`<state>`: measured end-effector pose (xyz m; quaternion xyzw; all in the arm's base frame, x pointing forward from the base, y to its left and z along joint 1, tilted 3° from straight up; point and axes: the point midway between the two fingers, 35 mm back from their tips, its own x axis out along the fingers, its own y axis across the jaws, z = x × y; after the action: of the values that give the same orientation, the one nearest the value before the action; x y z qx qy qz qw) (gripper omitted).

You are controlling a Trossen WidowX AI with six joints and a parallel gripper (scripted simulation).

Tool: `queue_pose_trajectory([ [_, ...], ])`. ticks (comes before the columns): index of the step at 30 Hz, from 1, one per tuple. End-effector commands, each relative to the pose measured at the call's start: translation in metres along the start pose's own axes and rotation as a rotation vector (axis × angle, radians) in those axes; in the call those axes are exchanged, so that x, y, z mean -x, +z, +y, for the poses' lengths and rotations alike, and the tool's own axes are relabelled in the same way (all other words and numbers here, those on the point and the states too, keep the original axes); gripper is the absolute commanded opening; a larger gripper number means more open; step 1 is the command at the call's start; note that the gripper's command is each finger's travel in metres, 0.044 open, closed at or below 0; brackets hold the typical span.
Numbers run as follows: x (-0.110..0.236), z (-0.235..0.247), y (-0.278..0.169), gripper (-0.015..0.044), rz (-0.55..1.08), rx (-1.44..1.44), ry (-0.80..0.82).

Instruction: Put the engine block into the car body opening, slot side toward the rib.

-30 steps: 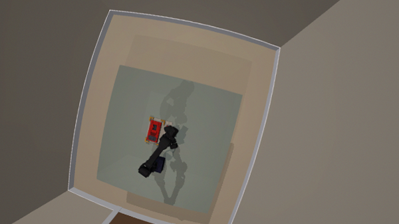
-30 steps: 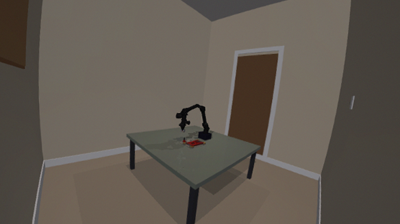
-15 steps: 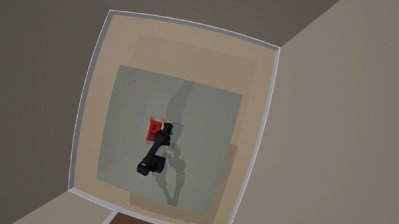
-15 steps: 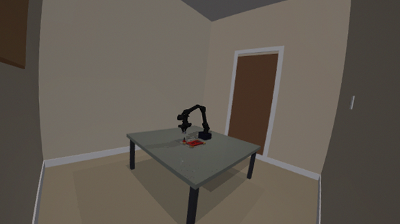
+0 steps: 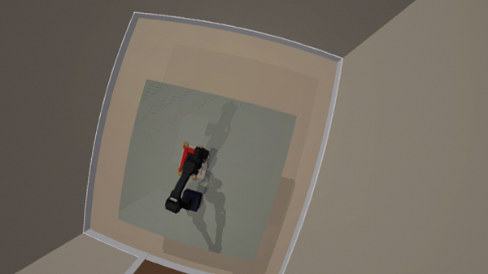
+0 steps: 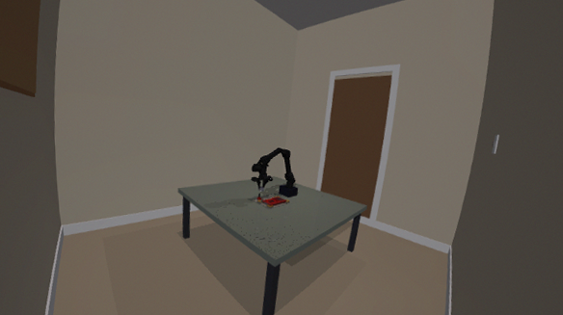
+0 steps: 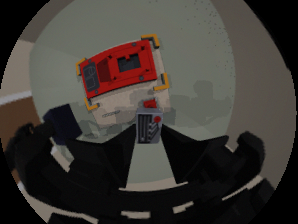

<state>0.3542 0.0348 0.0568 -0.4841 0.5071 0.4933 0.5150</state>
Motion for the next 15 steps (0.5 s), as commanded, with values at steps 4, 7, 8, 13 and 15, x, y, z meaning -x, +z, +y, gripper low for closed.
queue_pose_trajectory([
  [4, -0.007, 0.005, 0.021, 0.0000, -0.007, -0.197, 0.006],
  [7, -0.010, 0.007, 0.029, 0.0000, -0.007, -0.278, 0.006],
  [8, -0.010, 0.007, 0.031, 0.0000, -0.008, -0.305, 0.006],
  [13, -0.014, 0.011, 0.044, 0.0000, -0.009, -0.441, 0.008],
  [15, -0.016, 0.012, 0.049, 0.0000, -0.009, -0.495, 0.008],
])
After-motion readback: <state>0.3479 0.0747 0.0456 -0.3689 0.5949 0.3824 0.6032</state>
